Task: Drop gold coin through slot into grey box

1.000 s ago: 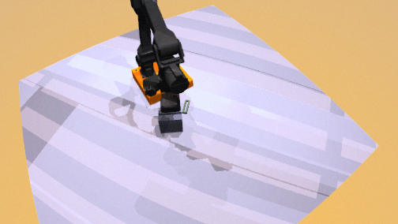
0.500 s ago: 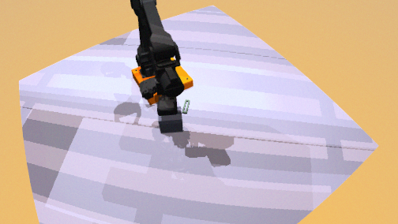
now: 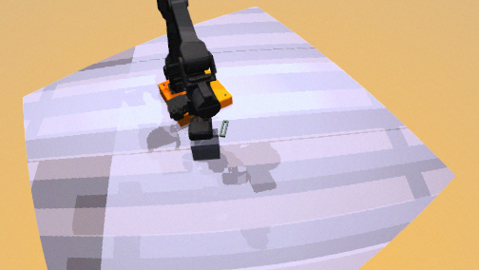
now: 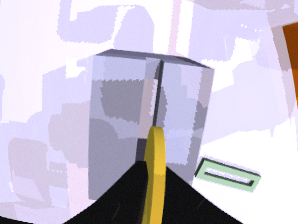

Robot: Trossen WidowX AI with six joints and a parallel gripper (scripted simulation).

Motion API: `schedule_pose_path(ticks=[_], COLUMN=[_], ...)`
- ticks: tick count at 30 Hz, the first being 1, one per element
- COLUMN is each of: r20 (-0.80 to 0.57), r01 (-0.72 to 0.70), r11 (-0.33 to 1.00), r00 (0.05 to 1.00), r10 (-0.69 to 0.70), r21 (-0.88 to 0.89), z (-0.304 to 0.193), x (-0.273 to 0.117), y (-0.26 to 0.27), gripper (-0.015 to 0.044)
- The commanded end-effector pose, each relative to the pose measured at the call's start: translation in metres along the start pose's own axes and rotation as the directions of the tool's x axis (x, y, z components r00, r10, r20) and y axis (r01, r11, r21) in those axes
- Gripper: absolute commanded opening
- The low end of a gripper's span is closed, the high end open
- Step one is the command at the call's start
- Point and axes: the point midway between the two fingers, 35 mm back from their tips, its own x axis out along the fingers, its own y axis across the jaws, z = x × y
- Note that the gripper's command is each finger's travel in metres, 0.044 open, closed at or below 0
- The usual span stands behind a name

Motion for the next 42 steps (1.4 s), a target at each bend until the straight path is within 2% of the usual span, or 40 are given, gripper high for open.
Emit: schedule_pose_path(ticks=[1, 42], r20=[0.0, 0.0], r01=[-0.001, -0.001], r11=[1.0, 1.0], r00=[1.0, 1.0], r10=[0.001, 0.001], r21=[0.001, -0.005], z=[0.0, 0.001], x=[0.0, 0.017], y=[0.0, -0.001], gripper=[0.0, 0.0])
